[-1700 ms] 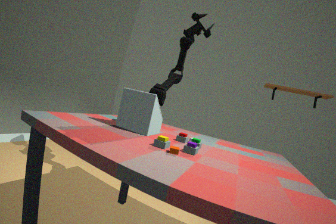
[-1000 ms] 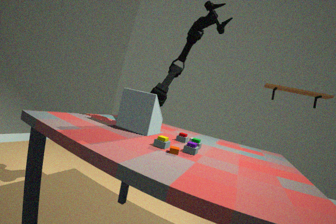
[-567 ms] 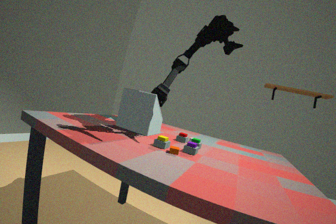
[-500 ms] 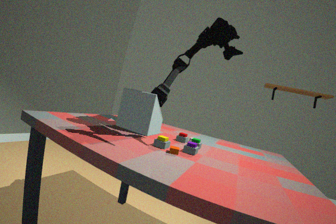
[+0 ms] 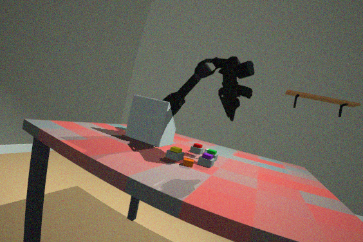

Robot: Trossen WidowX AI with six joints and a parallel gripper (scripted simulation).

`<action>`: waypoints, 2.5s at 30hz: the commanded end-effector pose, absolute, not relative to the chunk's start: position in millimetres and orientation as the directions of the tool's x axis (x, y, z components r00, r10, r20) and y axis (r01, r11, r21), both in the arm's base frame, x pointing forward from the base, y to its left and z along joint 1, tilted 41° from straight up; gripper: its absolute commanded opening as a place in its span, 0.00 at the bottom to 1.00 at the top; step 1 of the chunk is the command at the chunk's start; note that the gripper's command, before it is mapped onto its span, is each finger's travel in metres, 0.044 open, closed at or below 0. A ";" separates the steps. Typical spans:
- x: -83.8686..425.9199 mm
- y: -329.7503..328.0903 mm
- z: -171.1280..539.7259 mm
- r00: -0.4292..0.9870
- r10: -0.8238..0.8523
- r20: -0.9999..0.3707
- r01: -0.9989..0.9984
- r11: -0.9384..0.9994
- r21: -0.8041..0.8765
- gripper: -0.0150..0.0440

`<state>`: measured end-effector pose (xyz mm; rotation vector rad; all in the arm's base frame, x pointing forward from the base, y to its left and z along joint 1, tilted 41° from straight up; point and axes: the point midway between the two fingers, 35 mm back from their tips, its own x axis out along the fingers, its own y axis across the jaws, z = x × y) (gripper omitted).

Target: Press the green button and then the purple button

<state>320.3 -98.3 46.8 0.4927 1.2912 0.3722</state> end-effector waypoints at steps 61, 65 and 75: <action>280.2 13.9 -52.0 -0.003 0.649 -0.761 0.002 0.761 0.649 0.29; 280.2 13.9 -52.0 -0.003 0.649 -0.761 0.002 0.761 0.649 0.29; 280.2 13.9 -52.0 -0.003 0.649 -0.761 0.002 0.761 0.649 0.29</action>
